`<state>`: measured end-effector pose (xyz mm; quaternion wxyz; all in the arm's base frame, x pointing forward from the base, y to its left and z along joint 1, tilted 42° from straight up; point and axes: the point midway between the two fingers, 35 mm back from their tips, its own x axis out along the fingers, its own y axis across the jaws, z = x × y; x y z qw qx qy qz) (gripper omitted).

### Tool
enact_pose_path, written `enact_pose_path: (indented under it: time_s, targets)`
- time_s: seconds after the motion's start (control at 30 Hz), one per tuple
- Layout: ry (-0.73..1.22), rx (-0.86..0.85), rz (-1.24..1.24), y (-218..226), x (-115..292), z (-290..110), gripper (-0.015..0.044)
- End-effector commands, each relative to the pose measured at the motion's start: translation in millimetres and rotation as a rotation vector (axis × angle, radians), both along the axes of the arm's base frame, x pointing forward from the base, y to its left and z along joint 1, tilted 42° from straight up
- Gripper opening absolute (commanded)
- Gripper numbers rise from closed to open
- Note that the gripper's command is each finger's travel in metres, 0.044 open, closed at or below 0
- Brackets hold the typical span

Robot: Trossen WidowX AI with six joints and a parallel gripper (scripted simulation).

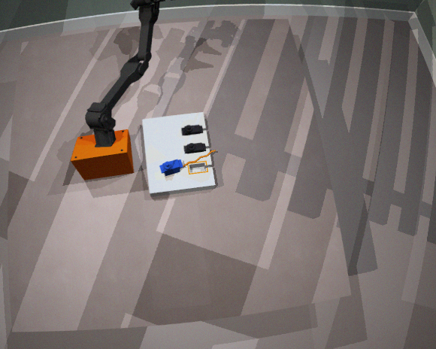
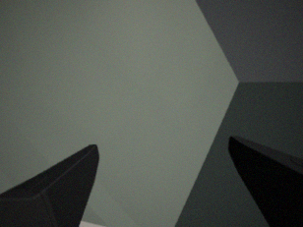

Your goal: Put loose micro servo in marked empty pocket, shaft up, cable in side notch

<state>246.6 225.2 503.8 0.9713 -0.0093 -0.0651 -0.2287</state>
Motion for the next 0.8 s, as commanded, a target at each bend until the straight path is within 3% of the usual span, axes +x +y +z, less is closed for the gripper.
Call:
enact_pose_path:
  time_s: [0.0, 0.77]
  targets:
    - [-0.002, -0.003, -0.002, -1, 0, 1, 0.0426]
    - [-0.124, -0.002, -0.064, -53, -42, 44, 0.044]
